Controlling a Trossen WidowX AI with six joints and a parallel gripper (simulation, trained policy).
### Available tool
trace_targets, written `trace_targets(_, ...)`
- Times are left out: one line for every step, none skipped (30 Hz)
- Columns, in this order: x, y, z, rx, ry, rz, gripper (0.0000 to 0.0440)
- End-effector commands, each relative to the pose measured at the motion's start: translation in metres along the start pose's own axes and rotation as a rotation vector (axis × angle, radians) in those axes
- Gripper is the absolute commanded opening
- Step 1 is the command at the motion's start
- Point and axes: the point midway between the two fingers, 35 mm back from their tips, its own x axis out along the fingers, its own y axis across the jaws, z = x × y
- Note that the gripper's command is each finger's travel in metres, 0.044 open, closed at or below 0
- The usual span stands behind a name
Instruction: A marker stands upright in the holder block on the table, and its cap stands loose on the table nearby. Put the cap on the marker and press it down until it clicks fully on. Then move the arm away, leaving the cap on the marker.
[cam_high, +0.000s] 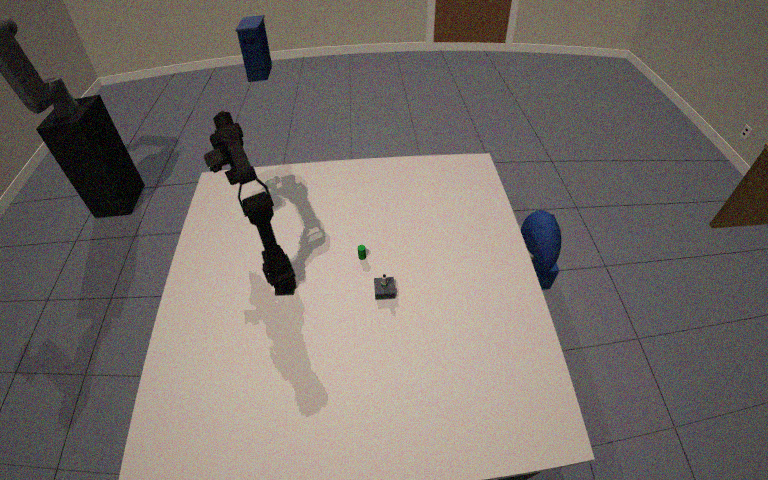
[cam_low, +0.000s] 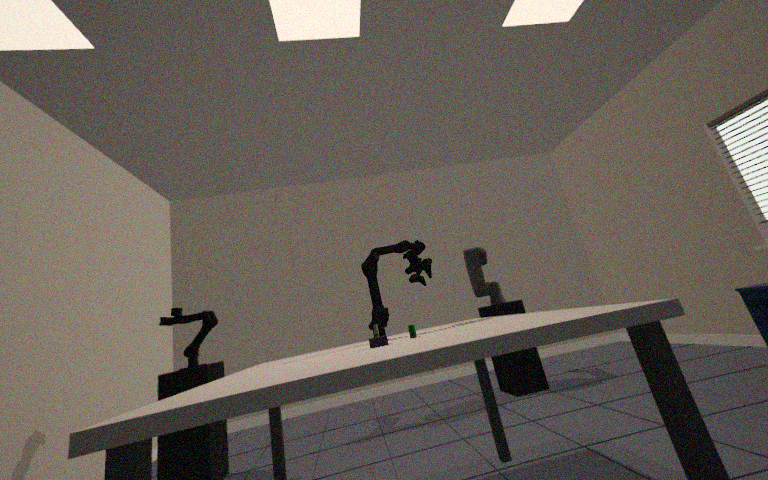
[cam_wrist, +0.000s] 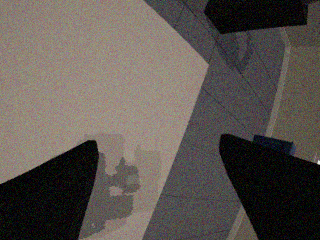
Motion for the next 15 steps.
trace_targets(-0.001, 0.005, -0.010, 0.036, 0.024, 0.018, 0.0319)
trace_targets(-0.001, 0.007, -0.013, 0.044, 0.029, 0.023, 0.0320)
trace_targets(-0.001, 0.008, -0.015, 0.053, 0.034, 0.027, 0.0320)
trace_targets(-0.001, 0.009, -0.018, 0.061, 0.039, 0.031, 0.0320)
trace_targets(-0.001, 0.010, -0.021, 0.069, 0.044, 0.035, 0.0320)
trace_targets(-0.002, 0.012, -0.023, 0.077, 0.049, 0.039, 0.0320)
trace_targets(-0.002, 0.013, -0.026, 0.085, 0.054, 0.044, 0.0320)
trace_targets(-0.002, 0.014, -0.028, 0.093, 0.059, 0.048, 0.0320)
trace_targets(-0.002, 0.015, -0.031, 0.102, 0.064, 0.052, 0.0320)
trace_targets(-0.003, 0.017, -0.034, 0.110, 0.069, 0.056, 0.0320)
trace_targets(-0.003, 0.018, -0.036, 0.118, 0.074, 0.060, 0.0320)
trace_targets(-0.003, 0.019, -0.039, 0.126, 0.079, 0.064, 0.0320)
trace_targets(-0.003, 0.021, -0.041, 0.135, 0.084, 0.068, 0.0320)
trace_targets(-0.004, 0.022, -0.044, 0.143, 0.088, 0.072, 0.0321)
trace_targets(-0.004, 0.023, -0.046, 0.151, 0.093, 0.076, 0.0321)
